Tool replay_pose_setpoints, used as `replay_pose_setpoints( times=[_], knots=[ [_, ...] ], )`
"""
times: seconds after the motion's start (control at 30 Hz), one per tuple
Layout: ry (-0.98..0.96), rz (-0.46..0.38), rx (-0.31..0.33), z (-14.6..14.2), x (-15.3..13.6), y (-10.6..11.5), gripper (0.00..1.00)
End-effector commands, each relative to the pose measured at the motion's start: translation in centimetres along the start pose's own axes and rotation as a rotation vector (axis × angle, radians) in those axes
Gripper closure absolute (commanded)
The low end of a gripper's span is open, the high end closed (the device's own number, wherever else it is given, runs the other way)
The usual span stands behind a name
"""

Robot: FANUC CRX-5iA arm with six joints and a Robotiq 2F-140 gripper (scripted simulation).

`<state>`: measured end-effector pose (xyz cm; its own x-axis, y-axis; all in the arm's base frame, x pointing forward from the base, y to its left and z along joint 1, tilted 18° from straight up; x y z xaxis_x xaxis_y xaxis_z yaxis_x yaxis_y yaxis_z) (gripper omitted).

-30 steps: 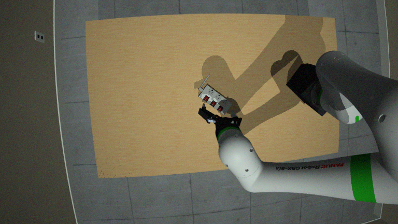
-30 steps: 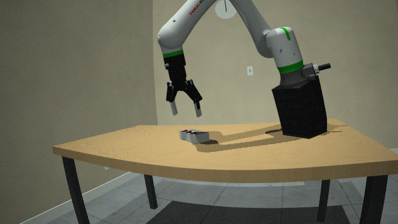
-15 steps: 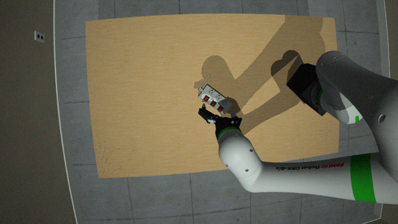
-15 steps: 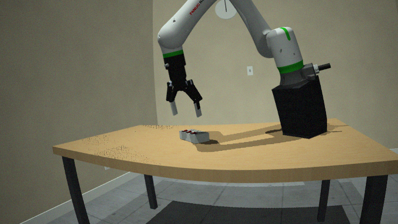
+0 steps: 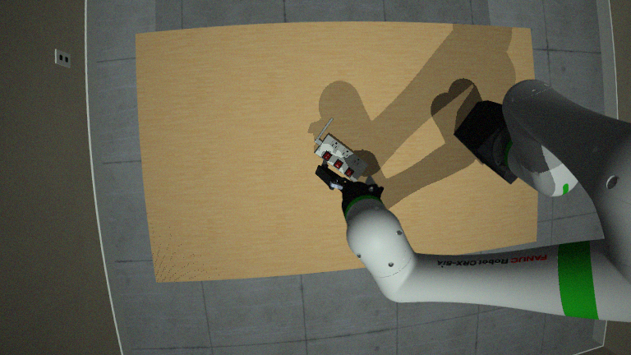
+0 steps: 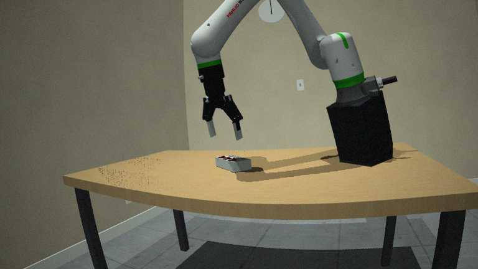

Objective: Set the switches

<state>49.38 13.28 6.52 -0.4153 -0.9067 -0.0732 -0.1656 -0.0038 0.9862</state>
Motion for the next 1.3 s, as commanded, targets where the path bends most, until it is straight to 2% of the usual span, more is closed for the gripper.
replay_pose_setpoints(
  times=[0.0, 0.03, 0.07, 0.13, 0.17, 0.37, 0.43, 0.47, 0.57, 1.27],
  knots=[
    [-0.274, -0.034, -0.043, -0.9, 2.9, 0.5, 0.0],
    [-0.323, -0.04, -0.051, -1.0, 3.0, 0.5, 0.0],
    [-0.378, -0.048, -0.062, -1.4, 4.3, 0.8, 0.0],
    [-0.489, -0.062, -0.081, -1.4, 4.4, 0.8, 0.0],
    [-0.542, -0.069, -0.092, -1.8, 5.6, 1.2, 0.0],
    [-0.87, -0.113, -0.154, -2.2, 6.8, 1.7, 0.0],
    [-0.87, -0.113, -0.154, -2.2, 6.8, 1.7, 0.0],
    [-1.025, -0.134, -0.187, -2.5, 7.6, 2.0, 0.0],
    [-1.153, -0.153, -0.217, -2.8, 8.2, 2.4, 0.0],
    [-1.141, -0.155, -0.216, -2.8, 8.2, 2.4, 0.0]
  ],
)
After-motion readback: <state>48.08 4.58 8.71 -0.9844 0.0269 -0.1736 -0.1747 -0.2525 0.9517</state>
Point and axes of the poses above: the point where the finger pads meet when closed, its own y axis back along the fingers, its own z axis across the jaws, x = y × z, the point moved 5 cm from there along y, back along the fingers, and after that the axes turned 9 degrees about -y, right-handed, at the moved point
